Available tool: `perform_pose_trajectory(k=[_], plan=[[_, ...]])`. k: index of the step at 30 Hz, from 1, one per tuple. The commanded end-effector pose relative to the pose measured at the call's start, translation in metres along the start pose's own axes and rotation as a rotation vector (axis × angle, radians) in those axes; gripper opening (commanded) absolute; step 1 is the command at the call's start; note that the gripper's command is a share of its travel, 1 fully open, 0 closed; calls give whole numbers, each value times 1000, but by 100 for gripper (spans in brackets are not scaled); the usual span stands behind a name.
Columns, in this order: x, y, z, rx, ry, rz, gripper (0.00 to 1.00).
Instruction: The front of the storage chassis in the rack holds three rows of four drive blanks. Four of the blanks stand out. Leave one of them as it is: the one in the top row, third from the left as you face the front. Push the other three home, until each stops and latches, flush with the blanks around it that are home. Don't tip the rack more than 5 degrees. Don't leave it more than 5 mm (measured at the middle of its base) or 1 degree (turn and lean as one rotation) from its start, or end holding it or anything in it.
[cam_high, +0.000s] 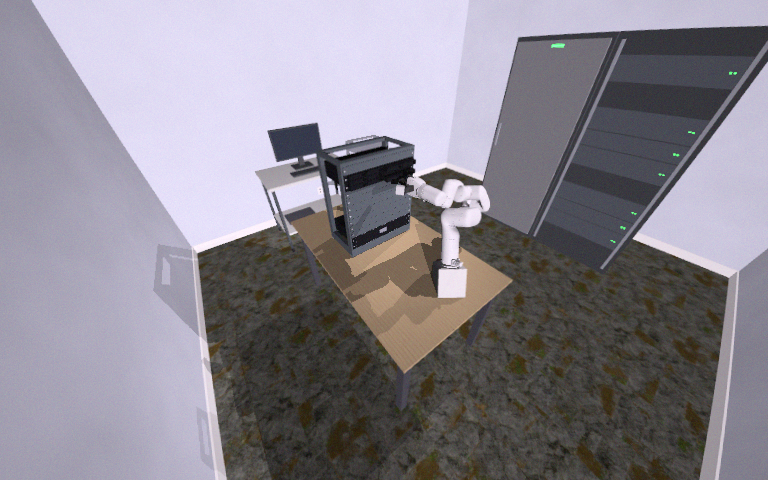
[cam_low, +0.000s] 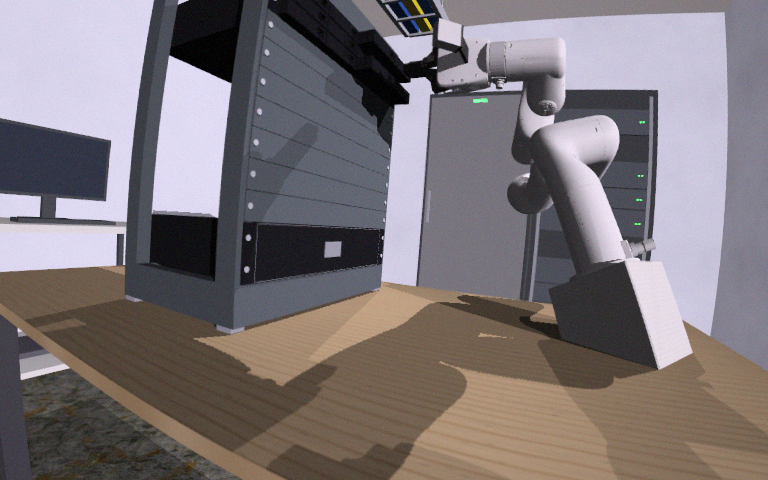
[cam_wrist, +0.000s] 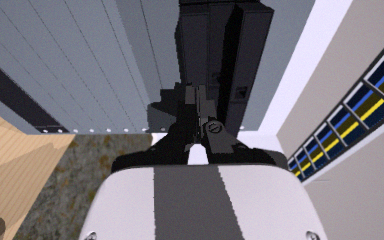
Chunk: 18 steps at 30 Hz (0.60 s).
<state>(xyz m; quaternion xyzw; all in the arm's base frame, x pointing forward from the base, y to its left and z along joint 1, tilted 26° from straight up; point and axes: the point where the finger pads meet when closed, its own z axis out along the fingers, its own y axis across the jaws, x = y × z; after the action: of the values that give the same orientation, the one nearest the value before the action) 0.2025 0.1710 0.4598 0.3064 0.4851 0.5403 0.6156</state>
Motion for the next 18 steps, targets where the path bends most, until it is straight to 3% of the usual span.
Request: perform_pose_trajectory(k=[1,6,18], plan=[[2,1,22,-16,11,2,0],[2,1,35,-16,11,2,0],[2,1,43,-16,11,2,0]])
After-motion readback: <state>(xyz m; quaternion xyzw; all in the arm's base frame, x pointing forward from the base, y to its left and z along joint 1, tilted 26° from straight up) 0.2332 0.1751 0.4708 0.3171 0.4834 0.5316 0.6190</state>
